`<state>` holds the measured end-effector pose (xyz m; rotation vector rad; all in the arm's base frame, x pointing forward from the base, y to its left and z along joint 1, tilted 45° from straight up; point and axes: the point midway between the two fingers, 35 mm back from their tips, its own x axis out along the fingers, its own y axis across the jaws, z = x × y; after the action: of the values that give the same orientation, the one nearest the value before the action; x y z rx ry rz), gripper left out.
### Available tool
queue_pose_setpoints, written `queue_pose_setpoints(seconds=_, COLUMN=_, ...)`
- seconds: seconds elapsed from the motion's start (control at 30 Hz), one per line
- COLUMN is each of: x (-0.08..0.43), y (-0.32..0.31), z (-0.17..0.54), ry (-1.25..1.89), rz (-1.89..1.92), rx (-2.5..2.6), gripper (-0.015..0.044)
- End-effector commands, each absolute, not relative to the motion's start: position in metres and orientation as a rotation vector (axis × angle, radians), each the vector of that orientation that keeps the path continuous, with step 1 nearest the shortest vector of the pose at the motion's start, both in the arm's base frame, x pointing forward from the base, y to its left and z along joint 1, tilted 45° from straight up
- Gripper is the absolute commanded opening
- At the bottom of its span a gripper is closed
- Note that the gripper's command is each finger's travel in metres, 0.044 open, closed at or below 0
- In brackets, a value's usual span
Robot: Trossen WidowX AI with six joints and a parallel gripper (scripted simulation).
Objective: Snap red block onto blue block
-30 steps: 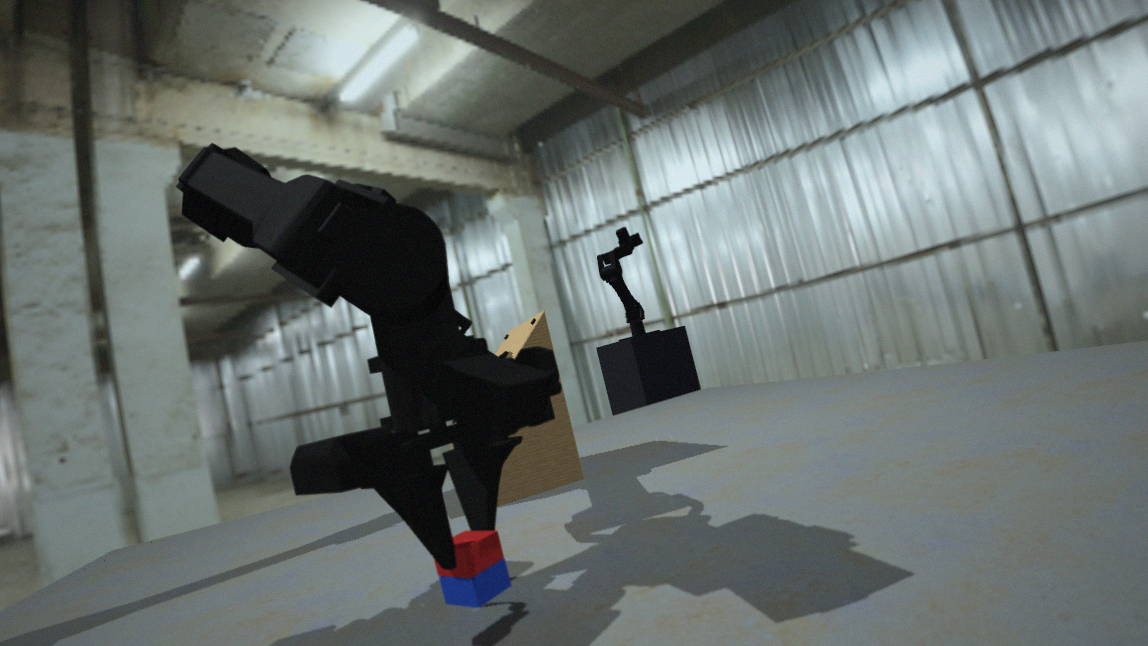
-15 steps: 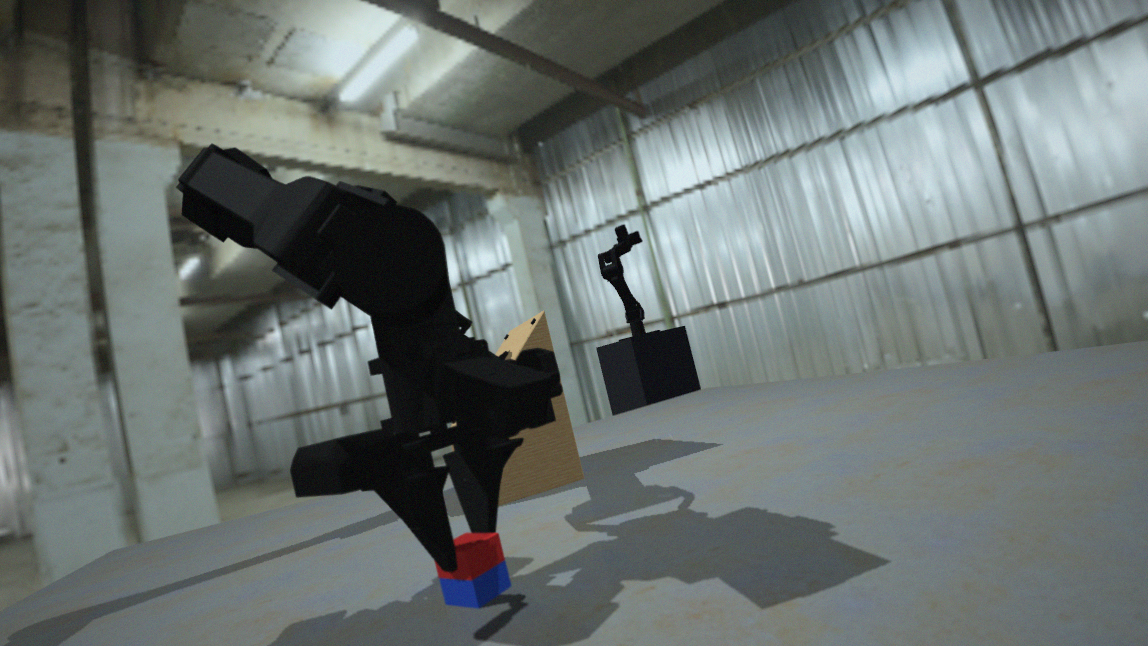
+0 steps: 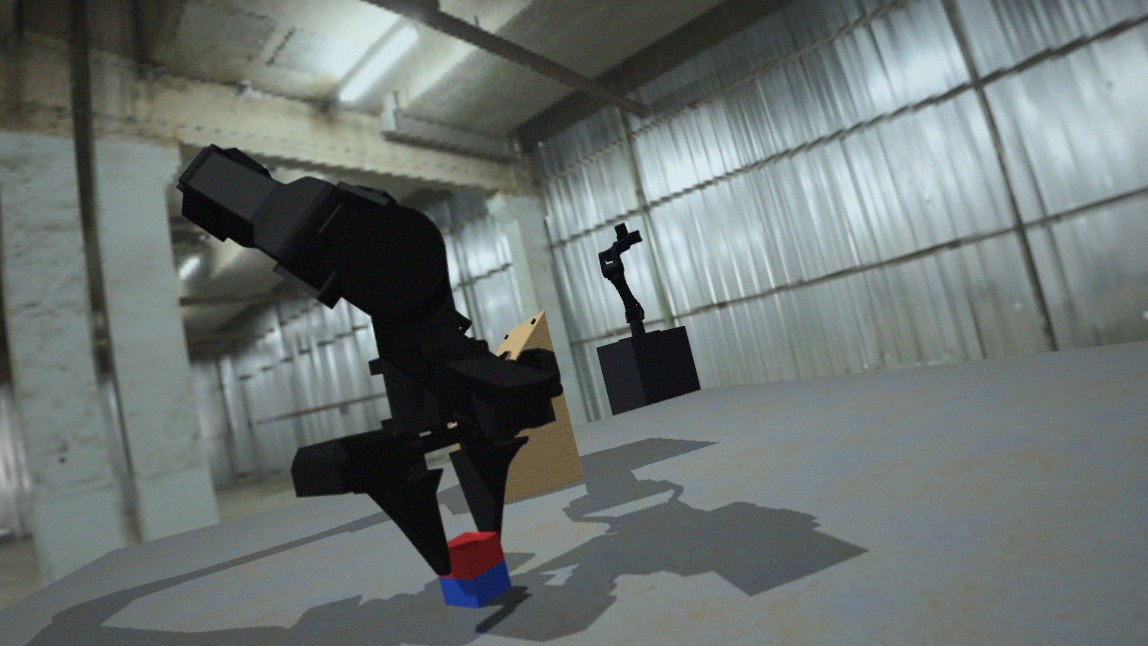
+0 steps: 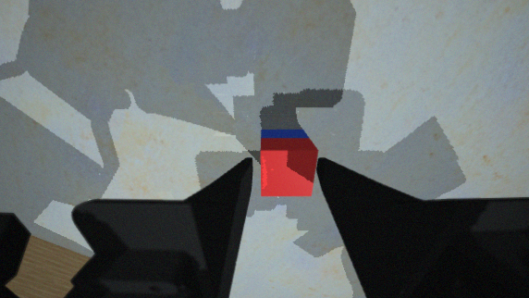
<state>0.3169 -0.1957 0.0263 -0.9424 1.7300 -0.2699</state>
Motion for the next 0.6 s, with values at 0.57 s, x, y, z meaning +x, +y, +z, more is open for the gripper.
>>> queue_pose_setpoints(seconds=0.57, x=0.33, y=-0.123, z=0.094, ry=1.734, rz=-0.264, rx=-0.936, gripper=0.022)
